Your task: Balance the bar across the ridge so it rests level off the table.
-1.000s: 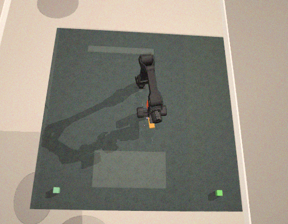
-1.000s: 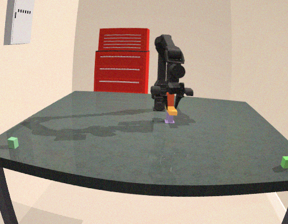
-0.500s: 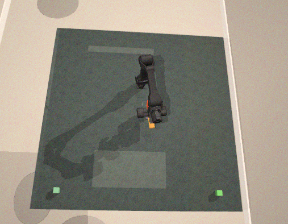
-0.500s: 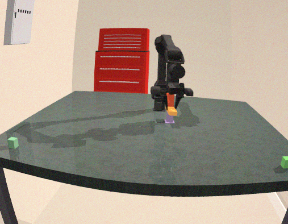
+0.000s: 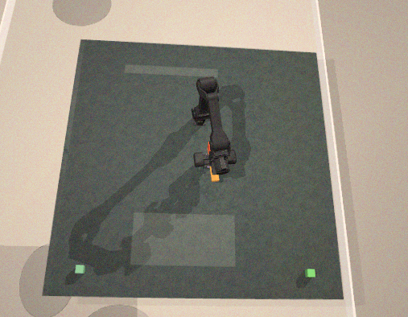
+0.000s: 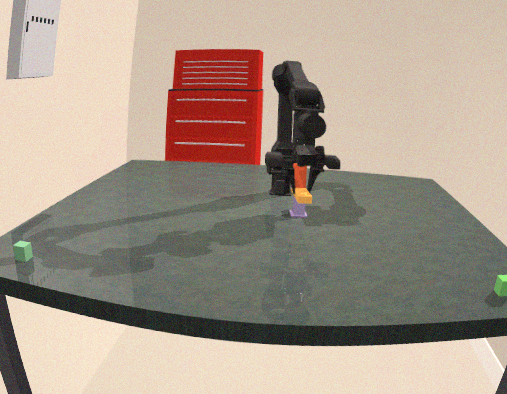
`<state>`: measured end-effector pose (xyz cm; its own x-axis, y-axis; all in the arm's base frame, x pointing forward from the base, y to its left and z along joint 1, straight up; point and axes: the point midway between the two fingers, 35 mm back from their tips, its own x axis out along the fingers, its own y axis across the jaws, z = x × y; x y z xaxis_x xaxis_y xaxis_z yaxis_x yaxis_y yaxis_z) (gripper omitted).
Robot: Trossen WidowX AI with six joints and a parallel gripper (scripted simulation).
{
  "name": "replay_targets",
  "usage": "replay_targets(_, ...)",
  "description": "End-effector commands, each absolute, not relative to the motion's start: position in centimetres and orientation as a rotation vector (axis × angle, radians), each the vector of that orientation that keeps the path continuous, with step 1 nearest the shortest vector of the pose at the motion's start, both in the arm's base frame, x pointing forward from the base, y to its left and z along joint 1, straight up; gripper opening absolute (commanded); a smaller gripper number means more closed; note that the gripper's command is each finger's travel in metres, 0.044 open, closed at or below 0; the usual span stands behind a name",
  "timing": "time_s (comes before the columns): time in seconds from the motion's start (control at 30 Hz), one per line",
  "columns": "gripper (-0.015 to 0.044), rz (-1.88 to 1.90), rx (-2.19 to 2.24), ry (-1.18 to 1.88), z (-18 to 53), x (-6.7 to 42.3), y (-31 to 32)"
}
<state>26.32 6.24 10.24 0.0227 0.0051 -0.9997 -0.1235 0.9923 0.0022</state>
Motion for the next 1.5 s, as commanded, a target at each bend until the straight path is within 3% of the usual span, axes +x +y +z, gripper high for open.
replay_targets(0.0, 0.0, 0.096, -0.089, 1.544, 10.17, 26.36, 6.25)
replay_targets(1.47, 0.0, 0.096, -0.089, 1.544, 9.81, 26.39, 6.25)
